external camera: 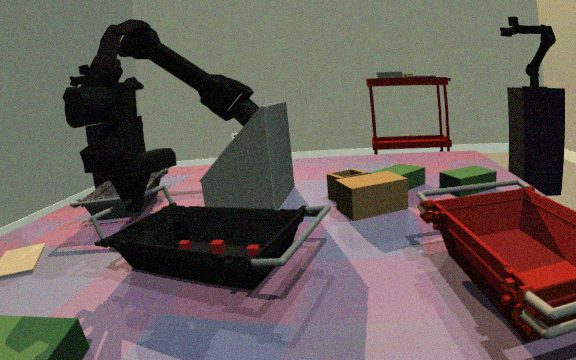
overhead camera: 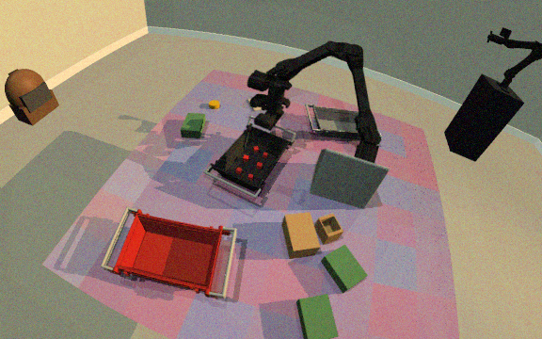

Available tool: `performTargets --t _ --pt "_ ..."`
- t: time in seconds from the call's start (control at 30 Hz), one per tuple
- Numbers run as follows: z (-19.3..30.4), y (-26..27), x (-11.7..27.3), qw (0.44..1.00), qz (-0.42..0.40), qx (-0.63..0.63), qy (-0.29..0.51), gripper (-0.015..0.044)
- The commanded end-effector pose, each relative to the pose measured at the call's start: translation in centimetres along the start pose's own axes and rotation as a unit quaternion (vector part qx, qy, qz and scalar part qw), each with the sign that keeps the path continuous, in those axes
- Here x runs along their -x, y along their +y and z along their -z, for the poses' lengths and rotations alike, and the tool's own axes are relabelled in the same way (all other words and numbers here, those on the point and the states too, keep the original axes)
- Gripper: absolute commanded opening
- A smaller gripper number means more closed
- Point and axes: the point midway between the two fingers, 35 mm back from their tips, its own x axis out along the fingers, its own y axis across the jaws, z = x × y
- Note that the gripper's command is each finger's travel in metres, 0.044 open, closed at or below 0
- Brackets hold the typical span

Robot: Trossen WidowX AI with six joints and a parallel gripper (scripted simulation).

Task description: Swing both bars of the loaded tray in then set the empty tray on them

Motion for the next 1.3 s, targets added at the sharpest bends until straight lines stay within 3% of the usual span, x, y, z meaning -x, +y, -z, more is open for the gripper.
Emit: performTargets --t 0.0,0.33,0.67,1.27 --pt "0.1 1.9 -0.3 1.0 -0.01 0.006 0.004 0.0084" --pt "0.2 4.6 -2.2 1.0 -0.01 0.006 0.004 0.0084" --pt "0.1 4.0 2.2 1.0 -0.011 0.006 0.004 0.0084" --pt "0.2 4.3 1.4 1.0 -0.015 0.01 0.004 0.0084"
